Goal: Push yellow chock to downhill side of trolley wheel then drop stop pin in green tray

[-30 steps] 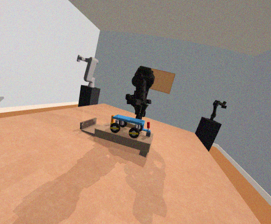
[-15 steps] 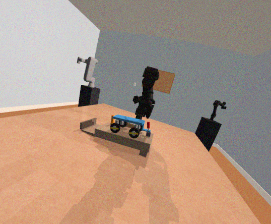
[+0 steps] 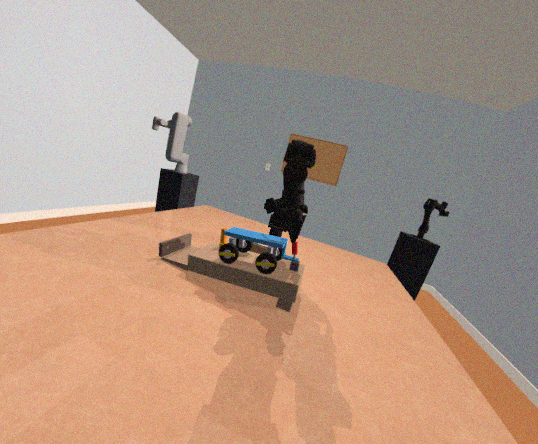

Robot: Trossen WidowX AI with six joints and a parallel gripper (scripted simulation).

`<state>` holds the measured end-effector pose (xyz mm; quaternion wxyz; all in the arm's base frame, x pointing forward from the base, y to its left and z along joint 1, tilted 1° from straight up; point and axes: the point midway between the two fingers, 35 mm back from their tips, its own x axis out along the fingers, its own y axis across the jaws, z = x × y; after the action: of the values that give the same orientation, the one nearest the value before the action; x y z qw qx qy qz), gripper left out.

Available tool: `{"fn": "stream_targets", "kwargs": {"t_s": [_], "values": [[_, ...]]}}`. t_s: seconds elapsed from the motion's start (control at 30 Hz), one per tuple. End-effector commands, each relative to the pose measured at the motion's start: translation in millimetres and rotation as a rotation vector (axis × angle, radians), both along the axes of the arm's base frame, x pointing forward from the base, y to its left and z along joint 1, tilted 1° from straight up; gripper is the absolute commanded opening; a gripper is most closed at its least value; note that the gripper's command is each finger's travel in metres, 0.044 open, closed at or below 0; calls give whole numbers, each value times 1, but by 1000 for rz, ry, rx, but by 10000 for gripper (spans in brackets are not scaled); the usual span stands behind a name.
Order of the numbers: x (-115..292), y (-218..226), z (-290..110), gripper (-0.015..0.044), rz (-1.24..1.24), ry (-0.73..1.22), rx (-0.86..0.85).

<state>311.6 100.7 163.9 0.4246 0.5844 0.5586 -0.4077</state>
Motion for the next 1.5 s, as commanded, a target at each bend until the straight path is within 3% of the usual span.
{"fn": "stream_targets", "kwargs": {"t_s": [0.0,1.07,1.2,1.47], "values": [[-1,2,-4,190,-2,6,2],[0,14,-42,190,-2,6,3],[2,13,-39,85,1,1,4],[2,13,-39,32,1,1,4]]}}
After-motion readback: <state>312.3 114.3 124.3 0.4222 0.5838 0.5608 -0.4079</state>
